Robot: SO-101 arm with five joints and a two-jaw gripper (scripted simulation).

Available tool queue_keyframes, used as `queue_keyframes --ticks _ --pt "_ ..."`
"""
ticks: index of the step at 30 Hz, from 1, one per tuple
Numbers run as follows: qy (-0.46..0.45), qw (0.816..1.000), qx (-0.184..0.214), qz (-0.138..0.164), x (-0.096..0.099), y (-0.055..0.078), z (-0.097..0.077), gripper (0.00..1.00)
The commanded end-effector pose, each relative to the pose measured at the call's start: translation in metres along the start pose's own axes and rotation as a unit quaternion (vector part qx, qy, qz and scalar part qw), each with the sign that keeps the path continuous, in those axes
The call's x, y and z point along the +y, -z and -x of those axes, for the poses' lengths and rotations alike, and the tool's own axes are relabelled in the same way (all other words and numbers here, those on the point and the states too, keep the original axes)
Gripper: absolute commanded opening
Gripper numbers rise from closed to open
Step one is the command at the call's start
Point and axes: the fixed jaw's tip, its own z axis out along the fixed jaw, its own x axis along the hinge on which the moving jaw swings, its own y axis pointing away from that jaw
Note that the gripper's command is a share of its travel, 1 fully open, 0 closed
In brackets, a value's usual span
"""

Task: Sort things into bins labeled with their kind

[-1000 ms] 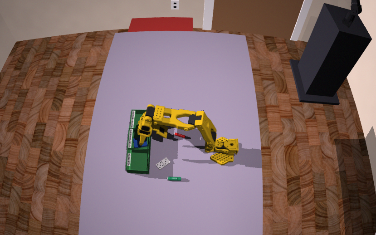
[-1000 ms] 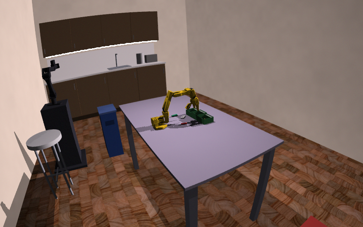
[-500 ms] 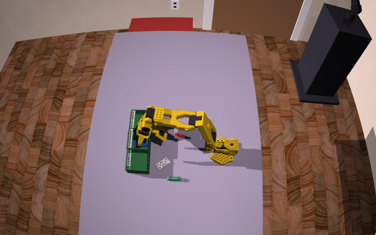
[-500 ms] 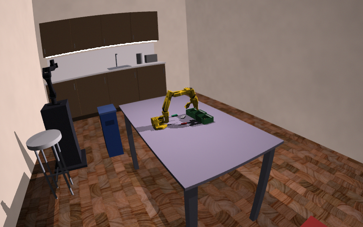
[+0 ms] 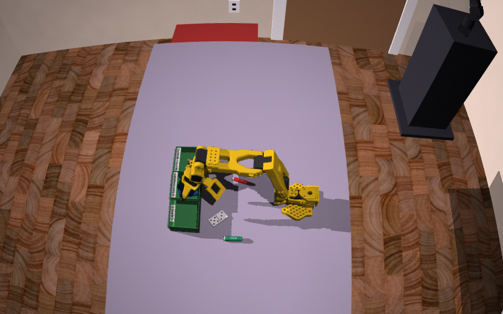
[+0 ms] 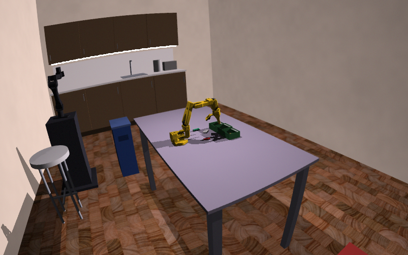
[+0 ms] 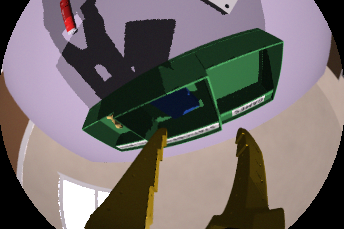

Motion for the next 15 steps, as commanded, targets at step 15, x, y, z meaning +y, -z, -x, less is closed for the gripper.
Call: queue_keyframes --ticks 15 --pt "-0.249 0.968 -0.004 -0.013 -0.020 0.014 0.024 0.31"
